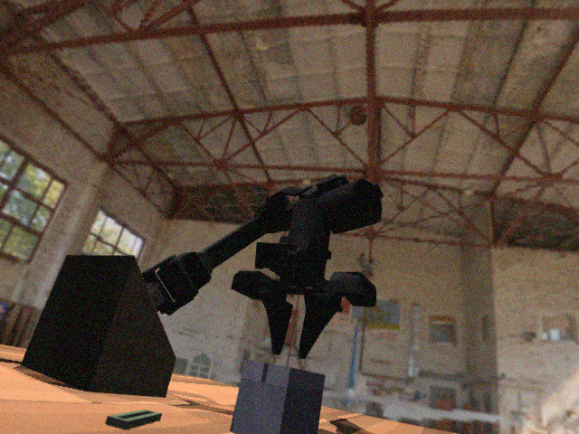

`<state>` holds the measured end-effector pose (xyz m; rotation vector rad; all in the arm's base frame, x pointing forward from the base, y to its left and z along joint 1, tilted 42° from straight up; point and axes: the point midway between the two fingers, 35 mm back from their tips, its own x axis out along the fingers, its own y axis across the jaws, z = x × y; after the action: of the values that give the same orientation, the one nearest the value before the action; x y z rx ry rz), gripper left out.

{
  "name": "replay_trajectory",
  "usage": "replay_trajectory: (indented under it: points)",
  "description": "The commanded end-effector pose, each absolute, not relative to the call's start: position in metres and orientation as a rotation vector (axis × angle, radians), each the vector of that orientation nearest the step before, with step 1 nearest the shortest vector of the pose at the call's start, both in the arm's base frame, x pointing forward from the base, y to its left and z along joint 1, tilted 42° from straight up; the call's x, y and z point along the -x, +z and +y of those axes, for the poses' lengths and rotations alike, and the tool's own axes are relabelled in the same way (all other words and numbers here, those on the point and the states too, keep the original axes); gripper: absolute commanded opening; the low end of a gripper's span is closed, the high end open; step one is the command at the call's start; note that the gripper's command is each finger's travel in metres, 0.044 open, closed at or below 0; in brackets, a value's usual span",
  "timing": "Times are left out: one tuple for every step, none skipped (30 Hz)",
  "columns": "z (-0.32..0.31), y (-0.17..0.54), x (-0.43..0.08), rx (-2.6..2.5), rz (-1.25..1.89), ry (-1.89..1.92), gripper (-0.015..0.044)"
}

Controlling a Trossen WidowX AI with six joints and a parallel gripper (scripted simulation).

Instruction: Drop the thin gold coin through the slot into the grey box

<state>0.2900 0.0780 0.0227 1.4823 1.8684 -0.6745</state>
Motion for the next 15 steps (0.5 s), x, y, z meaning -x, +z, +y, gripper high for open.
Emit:
replay_trajectory:
  points:
    - [0.078,0.023,-0.290,-1.481,1.869,-0.673,0.0161]
    - [0.078,0.023,-0.290,-1.481,1.869,-0.673,0.0161]
    - [0.078,0.023,-0.290,-1.481,1.869,-0.673,0.0187]
    - [0.076,0.025,-0.291,-1.481,1.868,-0.674,0.0213]
    - [0.074,0.028,-0.291,-1.481,1.868,-0.674,0.0239]
    - [0.071,0.031,-0.292,-1.482,1.868,-0.675,0.0266]
    - [0.068,0.034,-0.292,-1.482,1.868,-0.675,0.0292]
    - [0.067,0.036,-0.293,-1.482,1.868,-0.675,0.0318]
    - [0.066,0.036,-0.293,-1.482,1.868,-0.675,0.0344]
    - [0.065,0.038,-0.293,-1.482,1.868,-0.675,0.0371]
    - [0.060,0.043,-0.294,-1.483,1.869,-0.676,0.0397]
    - [0.053,0.052,-0.295,-1.484,1.870,-0.677,0.0423]
    - [0.045,0.062,-0.296,-1.485,1.871,-0.677,0.0440]
    - [0.041,0.067,-0.296,-1.486,1.873,-0.677,0.0440]
    - [0.039,0.069,-0.296,-1.487,1.873,-0.677,0.0440]
